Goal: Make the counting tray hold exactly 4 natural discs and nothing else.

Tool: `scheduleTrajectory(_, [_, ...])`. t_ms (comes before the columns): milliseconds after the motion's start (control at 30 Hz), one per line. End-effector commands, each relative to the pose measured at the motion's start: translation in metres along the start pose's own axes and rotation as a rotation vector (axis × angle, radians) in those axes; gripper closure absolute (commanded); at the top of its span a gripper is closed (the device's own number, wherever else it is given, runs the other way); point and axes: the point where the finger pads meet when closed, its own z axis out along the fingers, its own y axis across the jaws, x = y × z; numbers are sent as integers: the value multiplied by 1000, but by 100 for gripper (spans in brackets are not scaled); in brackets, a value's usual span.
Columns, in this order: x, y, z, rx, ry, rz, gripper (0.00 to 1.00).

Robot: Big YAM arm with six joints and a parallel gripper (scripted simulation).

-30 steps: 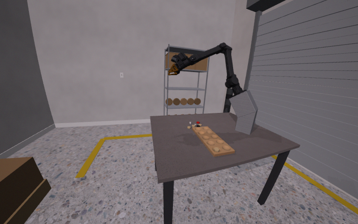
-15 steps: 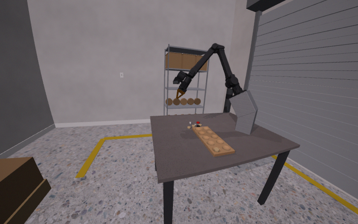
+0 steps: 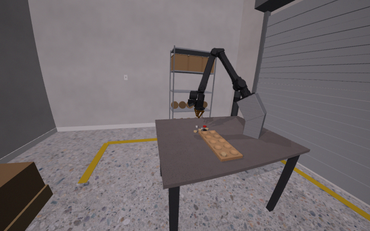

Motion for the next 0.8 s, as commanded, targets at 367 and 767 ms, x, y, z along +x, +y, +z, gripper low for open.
scheduleTrajectory(367, [23,6,16,14,65,-75,55])
scheduleTrajectory(767, [23,5,21,17,64,-67,55])
